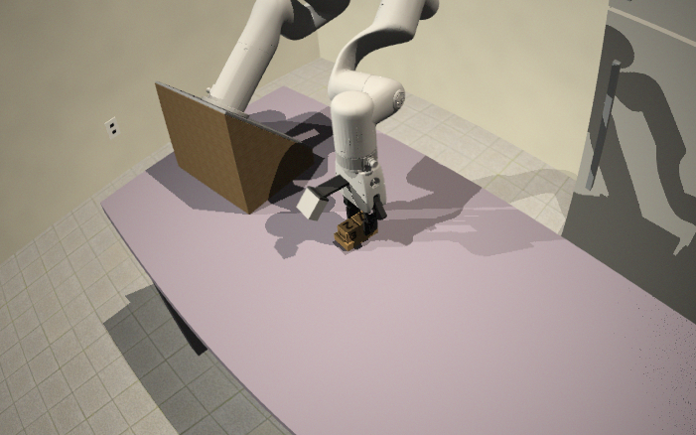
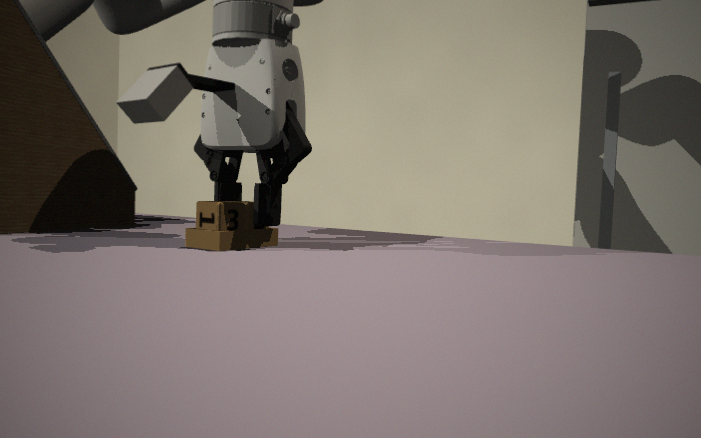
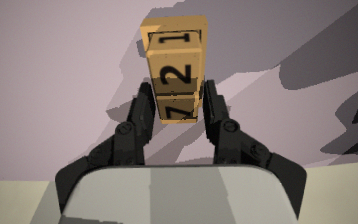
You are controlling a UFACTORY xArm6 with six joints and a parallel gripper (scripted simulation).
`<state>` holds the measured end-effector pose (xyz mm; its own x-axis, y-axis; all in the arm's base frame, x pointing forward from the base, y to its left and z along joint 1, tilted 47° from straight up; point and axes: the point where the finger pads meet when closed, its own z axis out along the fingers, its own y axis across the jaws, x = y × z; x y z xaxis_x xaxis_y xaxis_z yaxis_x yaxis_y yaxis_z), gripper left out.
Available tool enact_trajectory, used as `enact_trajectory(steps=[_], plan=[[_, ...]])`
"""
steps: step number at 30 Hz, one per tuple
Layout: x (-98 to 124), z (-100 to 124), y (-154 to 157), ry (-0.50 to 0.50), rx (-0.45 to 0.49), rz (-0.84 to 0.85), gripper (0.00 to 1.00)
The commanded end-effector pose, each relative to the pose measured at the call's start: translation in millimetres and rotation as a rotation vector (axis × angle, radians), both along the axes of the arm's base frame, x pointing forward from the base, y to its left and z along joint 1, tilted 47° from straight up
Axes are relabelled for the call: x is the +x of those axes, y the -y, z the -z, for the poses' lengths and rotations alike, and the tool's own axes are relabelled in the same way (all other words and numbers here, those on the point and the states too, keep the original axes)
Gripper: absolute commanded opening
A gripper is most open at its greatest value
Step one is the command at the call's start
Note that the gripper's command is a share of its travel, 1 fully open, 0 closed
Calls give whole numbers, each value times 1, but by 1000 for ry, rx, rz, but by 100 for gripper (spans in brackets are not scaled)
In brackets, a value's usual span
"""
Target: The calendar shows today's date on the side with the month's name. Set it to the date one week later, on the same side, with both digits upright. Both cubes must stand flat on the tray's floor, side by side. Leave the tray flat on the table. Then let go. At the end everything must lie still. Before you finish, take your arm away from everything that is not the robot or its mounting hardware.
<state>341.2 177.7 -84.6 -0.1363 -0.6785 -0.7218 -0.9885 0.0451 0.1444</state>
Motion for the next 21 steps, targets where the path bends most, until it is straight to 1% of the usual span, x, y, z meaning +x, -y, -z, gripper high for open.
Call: enact_trajectory(steps=[1, 4, 5, 21], plan=[[1, 0, 1, 2, 0, 1, 49], [1, 0, 1, 2, 0, 1, 49], [1, 0, 1, 2, 0, 1, 29], [1, 0, 1, 2, 0, 1, 29]])
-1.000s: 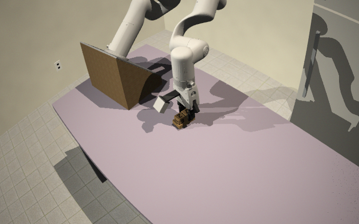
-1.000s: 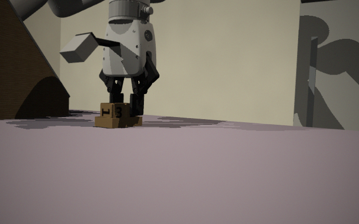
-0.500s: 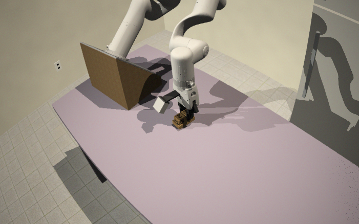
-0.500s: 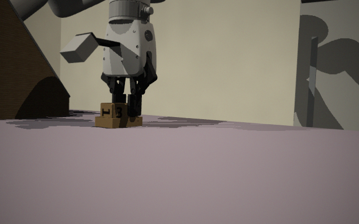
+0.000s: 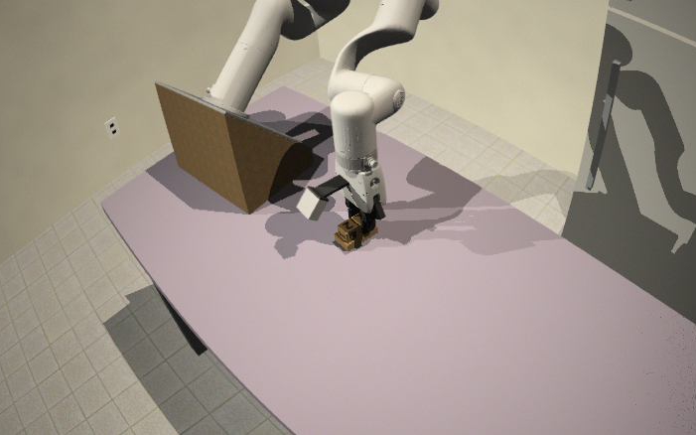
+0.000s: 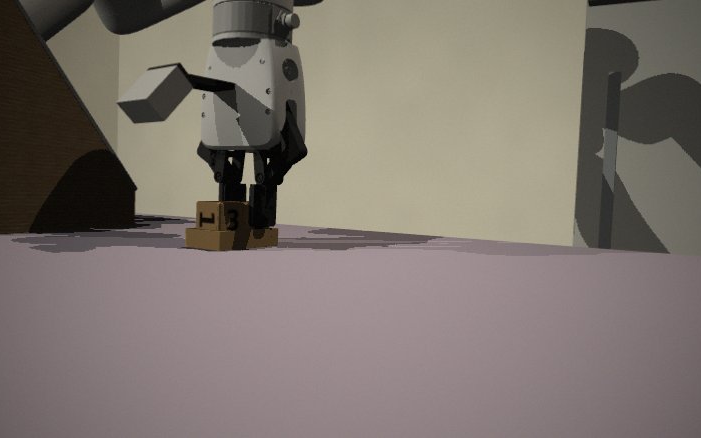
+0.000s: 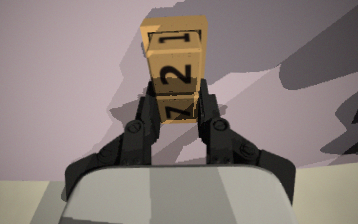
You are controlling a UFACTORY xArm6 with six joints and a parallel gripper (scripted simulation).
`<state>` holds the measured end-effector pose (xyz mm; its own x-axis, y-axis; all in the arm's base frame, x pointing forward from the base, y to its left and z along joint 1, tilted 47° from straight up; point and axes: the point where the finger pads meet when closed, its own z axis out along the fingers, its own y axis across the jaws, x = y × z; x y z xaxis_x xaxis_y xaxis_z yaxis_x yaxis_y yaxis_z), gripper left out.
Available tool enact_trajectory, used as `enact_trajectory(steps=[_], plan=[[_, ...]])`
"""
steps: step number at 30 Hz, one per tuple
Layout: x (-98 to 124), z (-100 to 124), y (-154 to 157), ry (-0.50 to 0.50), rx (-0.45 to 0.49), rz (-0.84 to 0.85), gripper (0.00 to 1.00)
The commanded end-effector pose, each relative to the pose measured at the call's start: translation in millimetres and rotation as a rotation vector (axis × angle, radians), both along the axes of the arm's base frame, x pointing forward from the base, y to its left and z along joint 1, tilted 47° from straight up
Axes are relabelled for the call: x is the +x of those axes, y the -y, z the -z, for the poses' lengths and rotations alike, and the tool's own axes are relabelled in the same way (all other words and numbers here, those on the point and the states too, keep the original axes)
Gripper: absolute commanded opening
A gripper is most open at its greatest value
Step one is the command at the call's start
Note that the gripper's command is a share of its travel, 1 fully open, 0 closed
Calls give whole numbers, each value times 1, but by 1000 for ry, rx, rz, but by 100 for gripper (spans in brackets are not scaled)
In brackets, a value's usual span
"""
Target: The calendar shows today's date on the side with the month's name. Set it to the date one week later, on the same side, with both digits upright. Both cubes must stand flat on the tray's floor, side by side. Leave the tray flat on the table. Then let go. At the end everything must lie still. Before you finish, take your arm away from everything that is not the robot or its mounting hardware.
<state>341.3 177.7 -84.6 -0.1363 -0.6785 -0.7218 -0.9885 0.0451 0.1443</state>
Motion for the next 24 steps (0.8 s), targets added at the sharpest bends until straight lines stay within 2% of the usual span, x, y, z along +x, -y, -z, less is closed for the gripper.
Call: enact_trajectory(steps=[1, 19, 24], plan=[[1, 0, 0, 2, 0, 1, 29], [1, -1, 1, 2, 0, 1, 29], [2, -11, 12, 2, 0, 1, 29]])
